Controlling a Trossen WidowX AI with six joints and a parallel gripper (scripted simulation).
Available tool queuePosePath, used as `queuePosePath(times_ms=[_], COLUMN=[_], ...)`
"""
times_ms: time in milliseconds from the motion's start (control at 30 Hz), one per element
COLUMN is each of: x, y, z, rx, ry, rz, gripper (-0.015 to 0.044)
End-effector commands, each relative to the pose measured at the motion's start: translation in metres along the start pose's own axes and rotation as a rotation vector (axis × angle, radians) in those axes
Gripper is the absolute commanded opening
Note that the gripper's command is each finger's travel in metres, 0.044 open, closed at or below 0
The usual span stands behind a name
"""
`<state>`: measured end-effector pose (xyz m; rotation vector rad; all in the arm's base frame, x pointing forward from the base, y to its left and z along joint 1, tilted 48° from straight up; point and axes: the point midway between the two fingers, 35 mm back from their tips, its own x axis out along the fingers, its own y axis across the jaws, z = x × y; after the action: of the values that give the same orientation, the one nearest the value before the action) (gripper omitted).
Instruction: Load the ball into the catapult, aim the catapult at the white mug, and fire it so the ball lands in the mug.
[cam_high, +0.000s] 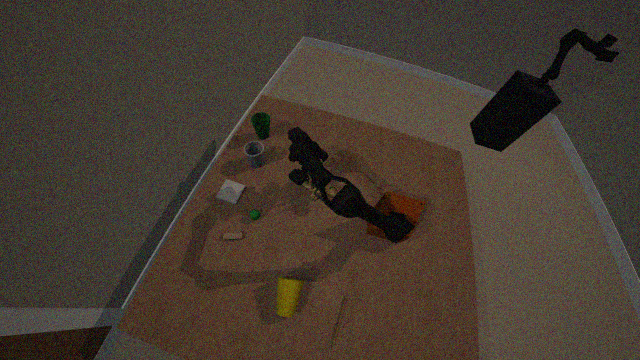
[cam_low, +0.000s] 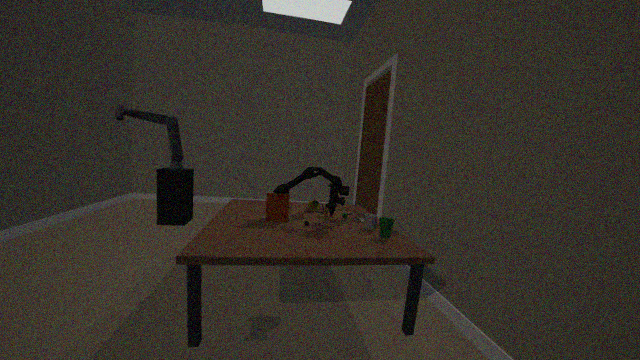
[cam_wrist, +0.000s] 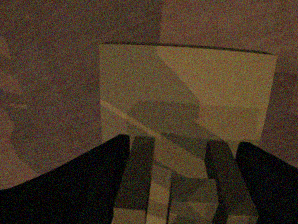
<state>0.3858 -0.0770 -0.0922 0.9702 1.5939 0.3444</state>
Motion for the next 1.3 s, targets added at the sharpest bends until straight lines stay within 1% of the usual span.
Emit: queuePosePath(times_ms=[0,367,1267], x=[-0.002,0.0,0.044], y=[0.009,0.015,0.016], z=[0.005,0.005,0.005], rx=[-0.142,-0.148,-0.148], ry=[-0.007,-0.007,-0.007], rz=[0.005,0.005,0.007], gripper=[0.0,0.0,0.0])
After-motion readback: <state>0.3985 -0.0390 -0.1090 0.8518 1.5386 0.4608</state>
